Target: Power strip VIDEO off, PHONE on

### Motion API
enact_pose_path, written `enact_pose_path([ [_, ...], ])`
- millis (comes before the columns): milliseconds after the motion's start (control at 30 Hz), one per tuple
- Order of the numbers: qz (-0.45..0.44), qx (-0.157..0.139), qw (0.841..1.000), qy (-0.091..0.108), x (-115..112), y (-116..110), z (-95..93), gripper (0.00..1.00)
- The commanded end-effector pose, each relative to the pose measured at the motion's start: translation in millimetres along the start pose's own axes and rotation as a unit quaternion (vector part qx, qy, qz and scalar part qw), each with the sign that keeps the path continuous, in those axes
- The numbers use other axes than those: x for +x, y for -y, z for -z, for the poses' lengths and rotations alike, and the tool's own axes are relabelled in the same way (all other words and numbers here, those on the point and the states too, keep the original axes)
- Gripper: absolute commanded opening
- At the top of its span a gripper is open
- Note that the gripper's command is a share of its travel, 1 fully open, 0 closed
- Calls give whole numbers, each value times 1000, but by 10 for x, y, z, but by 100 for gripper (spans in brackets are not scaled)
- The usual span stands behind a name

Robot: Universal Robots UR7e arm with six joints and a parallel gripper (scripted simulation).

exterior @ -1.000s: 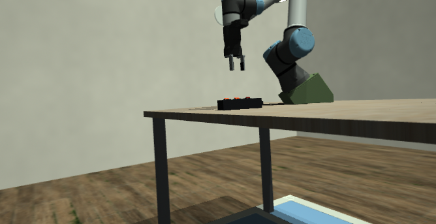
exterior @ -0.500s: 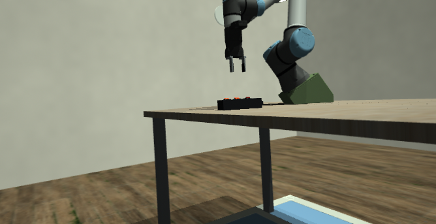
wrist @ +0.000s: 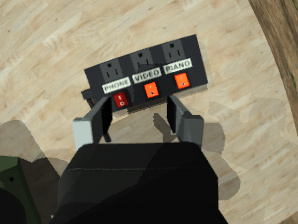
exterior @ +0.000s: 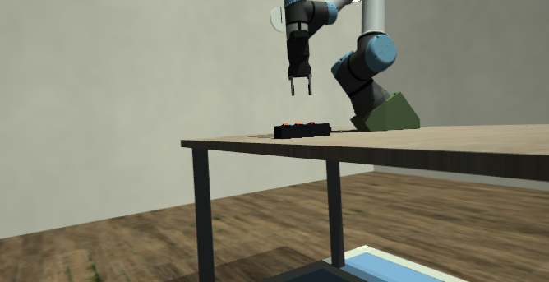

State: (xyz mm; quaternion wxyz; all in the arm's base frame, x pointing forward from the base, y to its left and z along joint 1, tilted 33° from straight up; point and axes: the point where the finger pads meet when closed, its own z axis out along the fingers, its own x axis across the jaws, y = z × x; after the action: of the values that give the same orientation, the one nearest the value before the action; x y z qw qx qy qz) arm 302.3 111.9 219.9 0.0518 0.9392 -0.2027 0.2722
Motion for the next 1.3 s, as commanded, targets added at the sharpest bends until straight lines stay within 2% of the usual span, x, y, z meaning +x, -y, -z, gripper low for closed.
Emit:
enact_pose_path([
  [0, -90, -6, 996, -3, -20, 22, -65, 100],
  [67, -90, -6, 996, -3, -20, 22, -65, 100],
  [133, -131, -6, 991, -4, -33, 26, -96, 100],
  [300, -232, -6, 973, -4, -69, 27, -172, 100],
  [567, -381, -5, 925, -5, -139, 4, -280, 100],
  [633, -381, -5, 925, -5, -139, 4, -280, 100],
  [1067, -544, -4, 839, -6, -251, -53, -398, 100],
  [1133, -558, -3, 830, -6, -263, -60, -409, 100],
  [1200, -558, -3, 830, -6, -263, -60, -409, 100],
  [1267, -570, -3, 821, -6, -274, -66, -418, 100],
])
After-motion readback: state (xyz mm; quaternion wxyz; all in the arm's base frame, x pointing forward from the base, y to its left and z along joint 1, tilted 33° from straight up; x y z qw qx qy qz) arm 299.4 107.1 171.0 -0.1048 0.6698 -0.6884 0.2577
